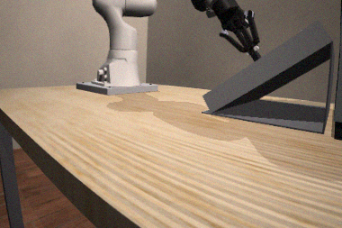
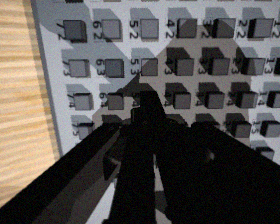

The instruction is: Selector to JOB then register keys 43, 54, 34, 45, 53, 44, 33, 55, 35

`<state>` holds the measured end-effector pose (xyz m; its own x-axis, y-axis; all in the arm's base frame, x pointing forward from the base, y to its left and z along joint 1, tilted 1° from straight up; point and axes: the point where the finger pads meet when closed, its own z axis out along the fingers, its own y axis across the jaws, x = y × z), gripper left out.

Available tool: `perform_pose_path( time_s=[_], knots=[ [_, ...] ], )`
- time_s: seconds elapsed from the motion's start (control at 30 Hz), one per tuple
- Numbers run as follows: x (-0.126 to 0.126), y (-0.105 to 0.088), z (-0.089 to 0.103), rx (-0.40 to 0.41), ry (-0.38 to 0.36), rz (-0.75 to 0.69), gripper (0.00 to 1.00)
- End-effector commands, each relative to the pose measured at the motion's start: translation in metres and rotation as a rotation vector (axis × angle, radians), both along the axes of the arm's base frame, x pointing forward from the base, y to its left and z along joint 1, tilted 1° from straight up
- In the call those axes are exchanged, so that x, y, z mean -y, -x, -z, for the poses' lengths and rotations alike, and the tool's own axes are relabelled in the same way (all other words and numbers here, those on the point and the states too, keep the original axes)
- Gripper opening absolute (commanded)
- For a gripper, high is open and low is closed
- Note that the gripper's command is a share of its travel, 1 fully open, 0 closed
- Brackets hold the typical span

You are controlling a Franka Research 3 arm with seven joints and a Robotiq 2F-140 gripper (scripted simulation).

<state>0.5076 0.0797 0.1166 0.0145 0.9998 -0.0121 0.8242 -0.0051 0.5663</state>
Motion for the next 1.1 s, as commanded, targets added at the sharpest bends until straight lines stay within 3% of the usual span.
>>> perform_pose_path(
  time_s=[0.0,1.07],
  knots=[
    [0.0,-0.0011,-0.0008,0.004,0.0,0.0,0.1],
    [0.0002,-0.0063,0.0067,0.004,0.0,0.0,0.1]
  ],
)
